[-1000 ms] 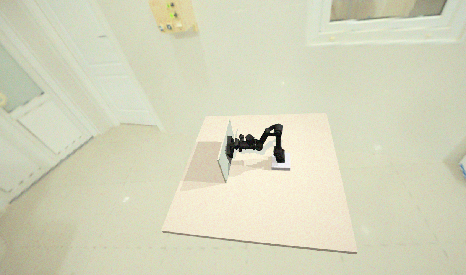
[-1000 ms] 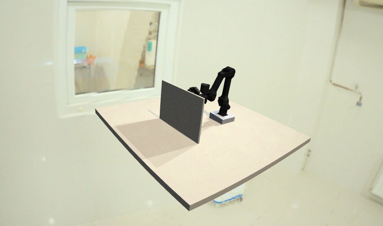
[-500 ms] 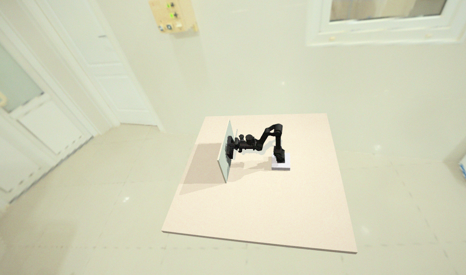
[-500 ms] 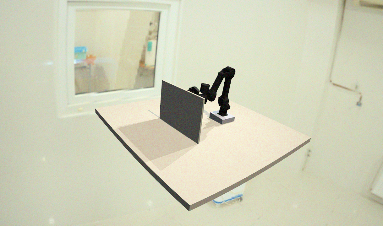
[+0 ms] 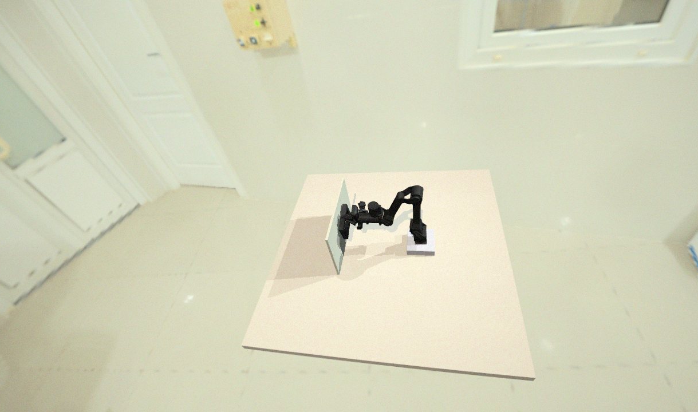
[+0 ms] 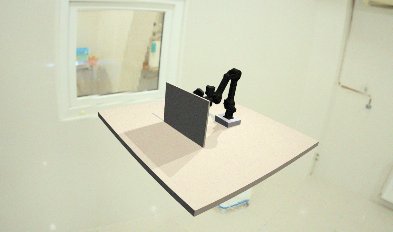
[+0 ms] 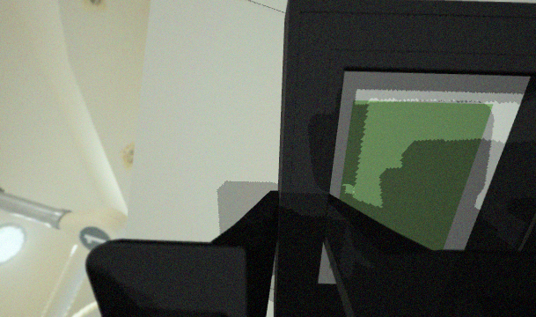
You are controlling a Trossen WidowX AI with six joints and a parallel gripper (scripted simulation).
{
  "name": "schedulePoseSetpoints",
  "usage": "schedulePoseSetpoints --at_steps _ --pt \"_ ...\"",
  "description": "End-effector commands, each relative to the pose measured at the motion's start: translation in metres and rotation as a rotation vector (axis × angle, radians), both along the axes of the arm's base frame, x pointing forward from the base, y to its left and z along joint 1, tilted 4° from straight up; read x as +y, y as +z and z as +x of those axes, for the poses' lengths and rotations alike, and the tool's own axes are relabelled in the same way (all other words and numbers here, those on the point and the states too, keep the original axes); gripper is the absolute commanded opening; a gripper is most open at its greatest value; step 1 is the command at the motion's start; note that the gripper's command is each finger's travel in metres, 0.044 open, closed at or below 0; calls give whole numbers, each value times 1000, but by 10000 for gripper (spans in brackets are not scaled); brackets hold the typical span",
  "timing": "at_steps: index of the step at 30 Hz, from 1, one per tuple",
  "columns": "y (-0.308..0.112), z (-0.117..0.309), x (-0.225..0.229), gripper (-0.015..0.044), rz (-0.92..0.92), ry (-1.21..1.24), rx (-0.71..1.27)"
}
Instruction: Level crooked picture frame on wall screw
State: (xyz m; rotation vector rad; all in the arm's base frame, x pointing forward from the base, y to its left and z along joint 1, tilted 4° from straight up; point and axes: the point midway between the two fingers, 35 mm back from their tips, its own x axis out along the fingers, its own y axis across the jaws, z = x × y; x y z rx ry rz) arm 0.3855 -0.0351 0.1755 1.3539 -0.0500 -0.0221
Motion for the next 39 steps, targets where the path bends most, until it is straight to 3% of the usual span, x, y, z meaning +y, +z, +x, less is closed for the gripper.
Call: schedulePoseSetpoints --at_steps 1,39 --pt "0 0 0 0 36 1 -1" --pt "0 0 -1 0 219 6 -9"
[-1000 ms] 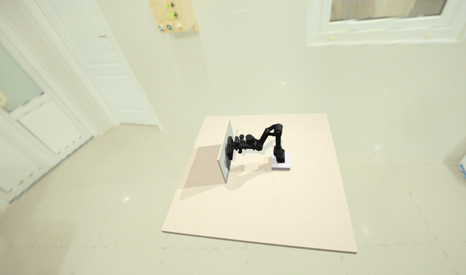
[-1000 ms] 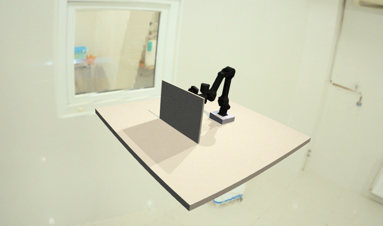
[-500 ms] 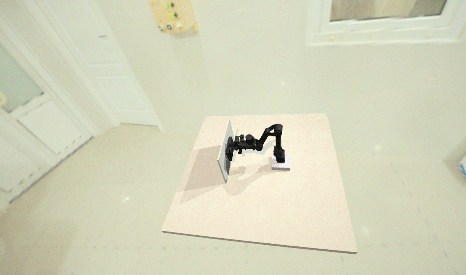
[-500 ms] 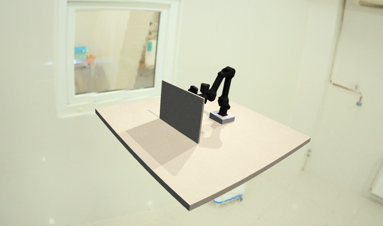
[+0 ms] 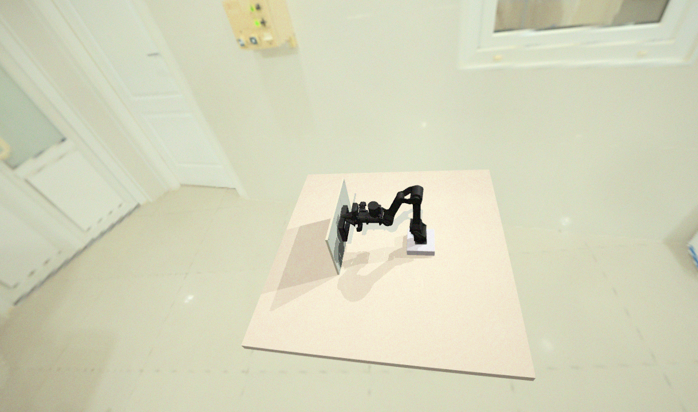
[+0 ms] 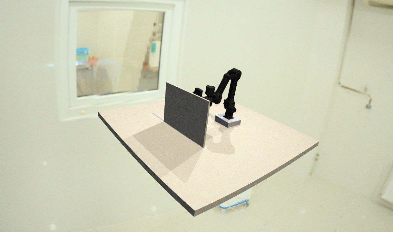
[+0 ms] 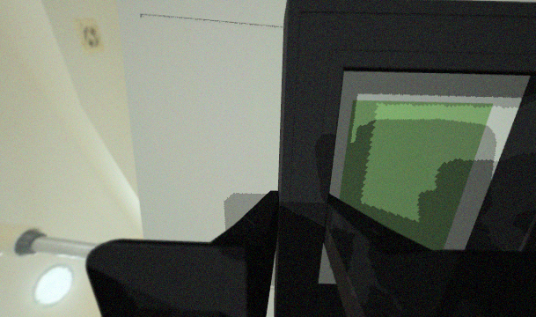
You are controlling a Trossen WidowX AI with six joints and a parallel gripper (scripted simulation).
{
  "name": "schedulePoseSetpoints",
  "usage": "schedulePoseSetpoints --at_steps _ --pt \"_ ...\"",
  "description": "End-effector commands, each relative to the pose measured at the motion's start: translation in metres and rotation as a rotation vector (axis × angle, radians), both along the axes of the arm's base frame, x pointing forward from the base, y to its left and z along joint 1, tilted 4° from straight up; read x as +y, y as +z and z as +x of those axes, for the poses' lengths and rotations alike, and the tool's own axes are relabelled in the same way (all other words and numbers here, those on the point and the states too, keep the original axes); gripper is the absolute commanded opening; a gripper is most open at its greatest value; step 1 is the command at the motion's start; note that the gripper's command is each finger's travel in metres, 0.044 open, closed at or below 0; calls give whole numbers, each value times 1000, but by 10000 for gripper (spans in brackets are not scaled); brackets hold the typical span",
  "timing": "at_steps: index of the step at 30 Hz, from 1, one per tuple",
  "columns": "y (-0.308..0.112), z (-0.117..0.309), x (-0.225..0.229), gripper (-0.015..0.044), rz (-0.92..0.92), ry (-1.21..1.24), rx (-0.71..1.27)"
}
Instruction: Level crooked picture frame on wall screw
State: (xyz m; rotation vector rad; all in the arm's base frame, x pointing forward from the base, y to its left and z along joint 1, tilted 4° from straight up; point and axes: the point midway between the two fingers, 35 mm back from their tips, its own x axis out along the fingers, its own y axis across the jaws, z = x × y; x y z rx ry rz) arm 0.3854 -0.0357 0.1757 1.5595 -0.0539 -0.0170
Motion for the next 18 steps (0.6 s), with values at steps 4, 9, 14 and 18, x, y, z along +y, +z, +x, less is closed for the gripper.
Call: schedulePoseSetpoints --at_steps 4,9,14,18 --pt "0 0 0 0 50 2 -1" --pt "0 0 0 0 58 2 -2" --pt "0 0 0 0 87 3 -3" --pt "0 0 0 105 73 2 -4"
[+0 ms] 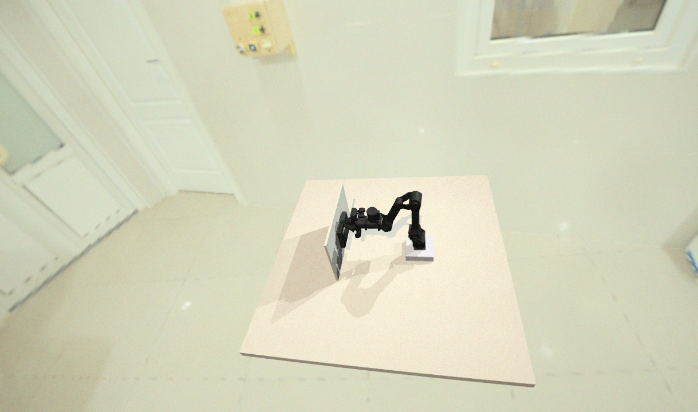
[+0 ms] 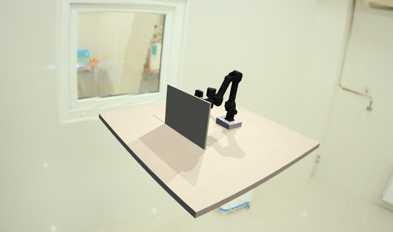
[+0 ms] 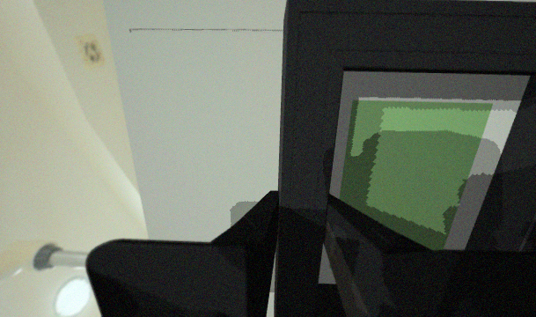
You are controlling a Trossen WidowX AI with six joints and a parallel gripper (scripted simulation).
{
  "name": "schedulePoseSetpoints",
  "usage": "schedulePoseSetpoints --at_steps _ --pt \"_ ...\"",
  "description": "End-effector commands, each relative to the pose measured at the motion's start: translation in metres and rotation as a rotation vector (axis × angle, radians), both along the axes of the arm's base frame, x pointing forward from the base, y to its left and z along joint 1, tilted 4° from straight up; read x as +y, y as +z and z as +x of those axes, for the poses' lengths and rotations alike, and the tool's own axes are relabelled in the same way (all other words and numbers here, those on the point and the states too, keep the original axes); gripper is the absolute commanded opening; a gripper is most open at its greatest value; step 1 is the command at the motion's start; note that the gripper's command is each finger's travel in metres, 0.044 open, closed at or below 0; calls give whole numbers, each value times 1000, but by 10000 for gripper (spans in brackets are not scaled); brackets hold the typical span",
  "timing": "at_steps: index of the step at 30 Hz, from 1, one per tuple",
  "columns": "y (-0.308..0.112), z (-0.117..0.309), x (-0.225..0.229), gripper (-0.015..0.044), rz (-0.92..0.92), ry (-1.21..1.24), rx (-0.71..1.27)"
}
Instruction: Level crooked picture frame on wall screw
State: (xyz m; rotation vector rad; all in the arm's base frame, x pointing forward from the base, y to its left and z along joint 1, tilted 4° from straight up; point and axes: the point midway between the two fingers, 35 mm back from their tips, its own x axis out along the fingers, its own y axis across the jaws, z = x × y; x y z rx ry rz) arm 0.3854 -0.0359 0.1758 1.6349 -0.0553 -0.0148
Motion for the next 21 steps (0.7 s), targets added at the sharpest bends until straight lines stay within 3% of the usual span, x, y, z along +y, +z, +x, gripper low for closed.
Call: schedulePoseSetpoints --at_steps 1,6,11,21 --pt "0 0 0 131 -2 0 0" --pt "0 0 0 260 -2 0 0" --pt "2 -6 0 260 -27 -1 2" --pt "-2 -89 3 260 -392 -6 26"
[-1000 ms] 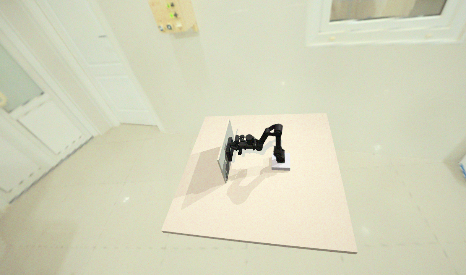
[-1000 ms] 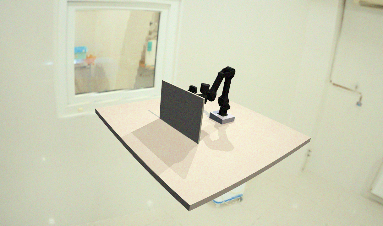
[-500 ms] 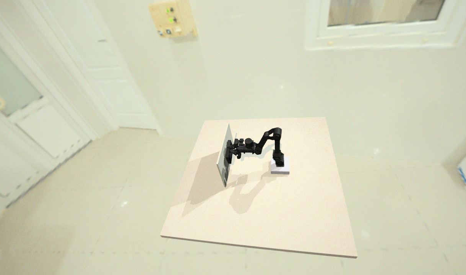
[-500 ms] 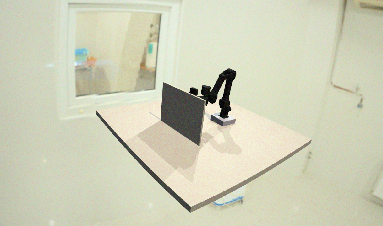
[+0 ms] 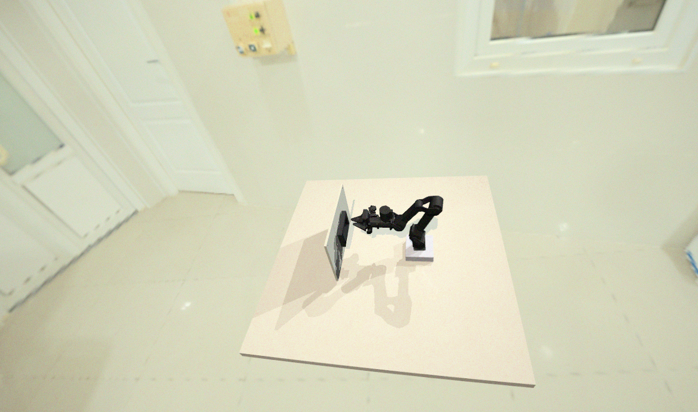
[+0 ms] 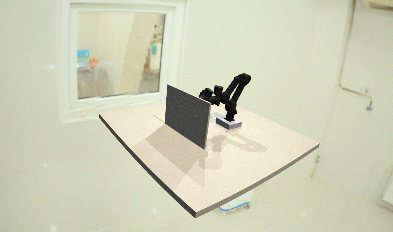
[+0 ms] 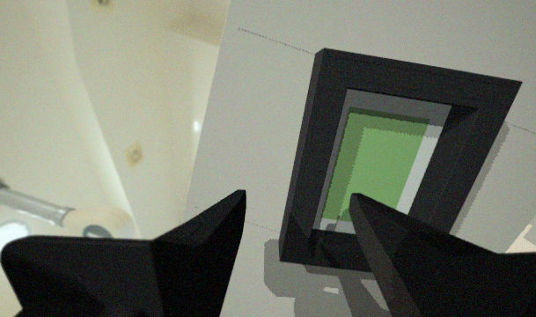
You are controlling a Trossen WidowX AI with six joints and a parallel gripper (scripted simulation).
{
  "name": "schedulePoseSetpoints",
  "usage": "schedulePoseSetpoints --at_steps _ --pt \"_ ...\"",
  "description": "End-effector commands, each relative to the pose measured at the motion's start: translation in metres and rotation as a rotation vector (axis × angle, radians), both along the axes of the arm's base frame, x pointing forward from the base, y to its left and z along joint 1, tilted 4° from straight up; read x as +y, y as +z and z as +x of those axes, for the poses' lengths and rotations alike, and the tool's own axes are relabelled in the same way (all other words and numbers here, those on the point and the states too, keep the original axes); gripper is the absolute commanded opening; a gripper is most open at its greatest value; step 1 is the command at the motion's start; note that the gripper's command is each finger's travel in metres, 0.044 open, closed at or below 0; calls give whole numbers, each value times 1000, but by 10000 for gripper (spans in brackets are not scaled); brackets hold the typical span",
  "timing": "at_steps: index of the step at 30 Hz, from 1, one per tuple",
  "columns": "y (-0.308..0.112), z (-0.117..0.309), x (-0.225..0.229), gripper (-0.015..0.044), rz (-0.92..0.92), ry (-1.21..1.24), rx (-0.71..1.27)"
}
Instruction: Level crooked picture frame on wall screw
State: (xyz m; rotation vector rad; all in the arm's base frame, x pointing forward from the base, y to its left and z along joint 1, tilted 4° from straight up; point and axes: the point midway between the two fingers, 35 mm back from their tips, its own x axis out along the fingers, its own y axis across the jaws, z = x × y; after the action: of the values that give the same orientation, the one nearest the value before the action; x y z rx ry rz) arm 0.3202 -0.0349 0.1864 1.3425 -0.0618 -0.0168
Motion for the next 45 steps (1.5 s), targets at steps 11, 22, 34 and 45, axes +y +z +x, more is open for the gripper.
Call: schedulePoseSetpoints --at_steps 11,22,34,45 --pt "0 -40 -2 260 -136 4 16" --pt "21 -89 -2 260 -163 28 14" --pt "20 -118 6 260 -193 56 -7" --pt "20 -120 7 260 -203 66 -15"
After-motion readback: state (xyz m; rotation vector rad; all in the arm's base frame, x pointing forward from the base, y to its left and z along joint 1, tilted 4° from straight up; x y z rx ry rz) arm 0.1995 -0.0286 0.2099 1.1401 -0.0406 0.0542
